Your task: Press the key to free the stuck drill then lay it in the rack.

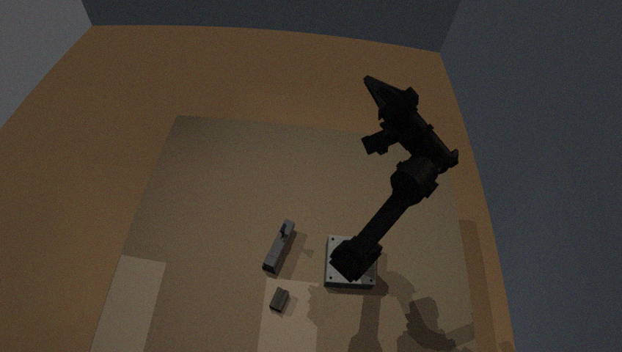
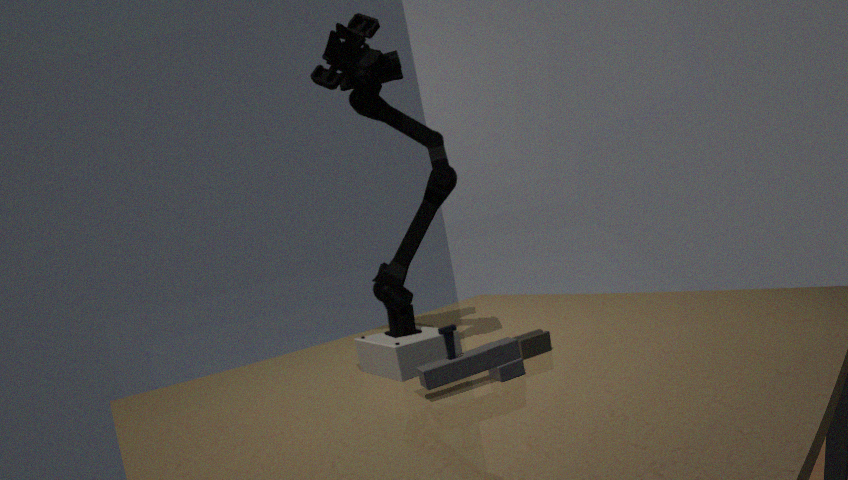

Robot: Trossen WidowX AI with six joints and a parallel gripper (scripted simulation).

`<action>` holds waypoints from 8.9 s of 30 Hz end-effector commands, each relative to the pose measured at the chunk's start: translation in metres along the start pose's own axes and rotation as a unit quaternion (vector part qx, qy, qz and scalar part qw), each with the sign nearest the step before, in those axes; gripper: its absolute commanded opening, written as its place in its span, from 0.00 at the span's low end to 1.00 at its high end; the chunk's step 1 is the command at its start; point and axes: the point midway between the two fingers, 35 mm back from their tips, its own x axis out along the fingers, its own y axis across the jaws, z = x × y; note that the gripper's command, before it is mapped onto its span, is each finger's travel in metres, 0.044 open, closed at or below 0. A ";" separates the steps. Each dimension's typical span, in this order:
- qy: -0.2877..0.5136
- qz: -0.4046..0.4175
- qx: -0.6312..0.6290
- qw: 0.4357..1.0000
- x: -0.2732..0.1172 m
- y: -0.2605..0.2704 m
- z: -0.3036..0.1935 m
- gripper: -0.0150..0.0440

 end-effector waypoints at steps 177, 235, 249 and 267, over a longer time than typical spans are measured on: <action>0.192 0.776 0.472 0.372 -0.064 0.396 0.454 0.25; -0.418 0.684 0.076 0.594 -0.131 0.311 0.574 1.00; -0.417 0.684 0.076 0.594 -0.134 0.331 0.583 1.00; -0.416 0.683 0.078 0.595 -0.137 0.346 0.590 0.87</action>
